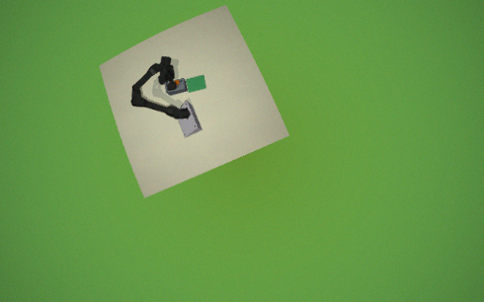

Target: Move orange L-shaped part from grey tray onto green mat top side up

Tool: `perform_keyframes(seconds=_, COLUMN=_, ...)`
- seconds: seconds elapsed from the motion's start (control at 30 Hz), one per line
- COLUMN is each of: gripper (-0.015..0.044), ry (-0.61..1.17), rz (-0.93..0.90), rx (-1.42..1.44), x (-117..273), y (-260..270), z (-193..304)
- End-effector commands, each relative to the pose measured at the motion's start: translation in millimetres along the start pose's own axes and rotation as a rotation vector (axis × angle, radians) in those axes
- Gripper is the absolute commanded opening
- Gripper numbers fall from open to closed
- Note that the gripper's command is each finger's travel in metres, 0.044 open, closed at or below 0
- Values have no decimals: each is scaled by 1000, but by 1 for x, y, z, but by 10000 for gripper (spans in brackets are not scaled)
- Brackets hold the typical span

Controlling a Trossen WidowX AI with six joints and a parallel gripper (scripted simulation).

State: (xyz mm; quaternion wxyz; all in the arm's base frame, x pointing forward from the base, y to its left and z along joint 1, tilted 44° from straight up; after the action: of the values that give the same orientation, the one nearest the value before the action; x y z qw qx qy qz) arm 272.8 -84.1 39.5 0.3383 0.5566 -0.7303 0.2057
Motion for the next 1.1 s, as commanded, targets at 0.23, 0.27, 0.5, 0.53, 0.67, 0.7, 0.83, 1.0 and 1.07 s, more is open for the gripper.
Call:
perform_keyframes(seconds=0.23, gripper=280, ry=-6, rz=-4, rx=-6, x=-20, y=2, z=-1)
perform_keyframes(seconds=0.27, gripper=280, ry=-6, rz=-4, rx=-6, x=-21, y=2, z=-1)
perform_keyframes(seconds=0.5, gripper=280, ry=-7, rz=-4, rx=-5, x=-29, y=3, z=-1)
perform_keyframes(seconds=0.53, gripper=254, ry=-2, rz=-2, rx=0, x=-25, y=1, z=-1)
perform_keyframes(seconds=0.67, gripper=149, ry=-2, rz=-2, rx=0, x=-25, y=1, z=-1)
perform_keyframes(seconds=0.7, gripper=142, ry=-2, rz=-2, rx=0, x=-25, y=1, z=-1)
perform_keyframes(seconds=0.83, gripper=115, ry=-2, rz=-2, rx=0, x=-25, y=1, z=-1)
perform_keyframes(seconds=1.0, gripper=82, ry=-2, rz=-2, rx=0, x=-25, y=1, z=-1)
perform_keyframes(seconds=1.07, gripper=30, ry=-2, rz=-2, rx=0, x=-25, y=1, z=-1)
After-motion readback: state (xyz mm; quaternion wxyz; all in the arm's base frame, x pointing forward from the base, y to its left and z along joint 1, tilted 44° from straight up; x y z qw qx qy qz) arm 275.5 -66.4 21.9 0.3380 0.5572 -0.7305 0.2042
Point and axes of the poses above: the point midway between the two fingers, 35 mm back from their tips, its own x axis back along the fingers, its own y axis across the jaws, z = x × y, the point moved 3 cm from there along x, back along the fingers, and after that the axes turned 3 degrees about x, right-handed, at the moved point
